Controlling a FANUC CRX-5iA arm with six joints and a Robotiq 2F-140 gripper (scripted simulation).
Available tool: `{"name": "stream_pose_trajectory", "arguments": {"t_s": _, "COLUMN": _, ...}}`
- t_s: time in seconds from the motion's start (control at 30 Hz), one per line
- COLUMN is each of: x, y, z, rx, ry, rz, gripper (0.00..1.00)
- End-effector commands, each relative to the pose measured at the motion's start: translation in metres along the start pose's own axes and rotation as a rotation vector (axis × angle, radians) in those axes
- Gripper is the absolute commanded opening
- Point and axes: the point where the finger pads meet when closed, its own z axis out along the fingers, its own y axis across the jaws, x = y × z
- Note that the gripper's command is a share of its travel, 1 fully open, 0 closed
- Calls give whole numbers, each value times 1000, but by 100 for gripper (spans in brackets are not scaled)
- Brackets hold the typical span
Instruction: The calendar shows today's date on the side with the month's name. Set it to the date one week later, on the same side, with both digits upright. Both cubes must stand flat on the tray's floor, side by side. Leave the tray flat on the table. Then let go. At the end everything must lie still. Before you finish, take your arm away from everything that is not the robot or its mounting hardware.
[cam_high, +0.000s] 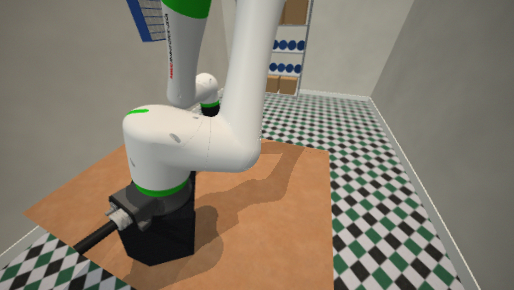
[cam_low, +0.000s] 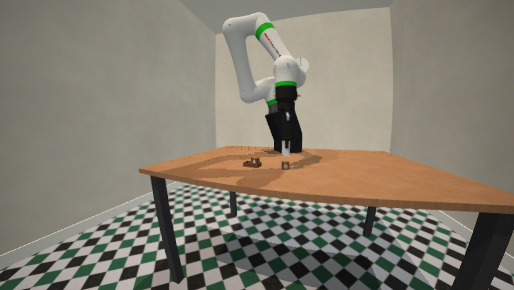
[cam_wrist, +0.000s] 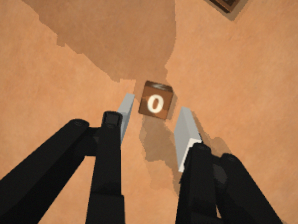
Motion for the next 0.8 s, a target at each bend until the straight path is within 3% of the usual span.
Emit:
{"name": "stream_pose_trajectory", "arguments": {"t_s": 0.0, "x": 0, "y": 0, "z": 3, "rx": 1, "ry": 0, "rz": 0, "gripper": 29}}
{"name": "stream_pose_trajectory", "arguments": {"t_s": 0.77, "x": 0, "y": 0, "z": 21, "rx": 1, "ry": 0, "rz": 0, "gripper": 29}}
